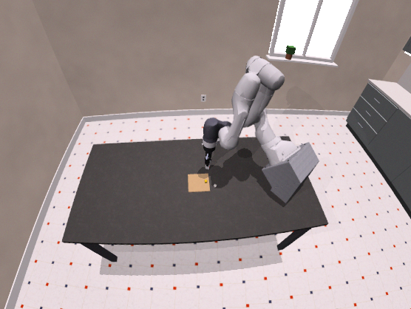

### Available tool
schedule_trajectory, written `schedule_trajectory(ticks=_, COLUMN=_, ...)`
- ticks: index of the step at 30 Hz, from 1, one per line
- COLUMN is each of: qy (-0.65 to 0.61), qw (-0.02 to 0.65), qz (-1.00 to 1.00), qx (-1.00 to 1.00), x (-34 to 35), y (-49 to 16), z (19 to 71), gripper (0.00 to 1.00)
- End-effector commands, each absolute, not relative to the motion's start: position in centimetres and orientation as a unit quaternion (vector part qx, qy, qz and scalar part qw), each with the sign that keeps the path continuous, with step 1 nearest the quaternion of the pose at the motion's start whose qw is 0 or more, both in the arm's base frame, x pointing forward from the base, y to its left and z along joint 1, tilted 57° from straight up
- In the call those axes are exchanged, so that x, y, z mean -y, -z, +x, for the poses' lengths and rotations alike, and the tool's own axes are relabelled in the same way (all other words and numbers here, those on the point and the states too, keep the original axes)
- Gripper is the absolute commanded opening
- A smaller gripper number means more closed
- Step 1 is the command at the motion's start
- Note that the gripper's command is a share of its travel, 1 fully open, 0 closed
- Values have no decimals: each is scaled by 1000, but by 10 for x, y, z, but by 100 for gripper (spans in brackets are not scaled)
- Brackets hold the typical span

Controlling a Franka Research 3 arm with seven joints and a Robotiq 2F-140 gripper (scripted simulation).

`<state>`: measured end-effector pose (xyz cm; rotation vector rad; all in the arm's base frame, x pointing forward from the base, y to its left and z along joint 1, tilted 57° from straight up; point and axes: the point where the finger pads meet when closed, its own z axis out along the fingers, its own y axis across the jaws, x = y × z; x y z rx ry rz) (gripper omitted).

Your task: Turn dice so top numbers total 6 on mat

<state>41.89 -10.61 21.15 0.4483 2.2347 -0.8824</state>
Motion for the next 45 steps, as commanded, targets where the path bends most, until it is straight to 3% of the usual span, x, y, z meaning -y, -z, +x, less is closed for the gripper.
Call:
schedule_trajectory(ticks=1, qy=342, qw=336, qz=175, qx=-860, x=103, y=-214, z=412, gripper=7)
schedule_trajectory(ticks=13, qy=342, qw=336, qz=175, qx=-860, x=47, y=-256, z=376, gripper=7)
schedule_trajectory(ticks=26, qy=342, qw=335, qz=174, qx=-860, x=44, y=-259, z=374, gripper=7)
schedule_trajectory(ticks=45, qy=463, qw=210, qz=-62, qx=-859, x=-2, y=-226, z=419, gripper=7)
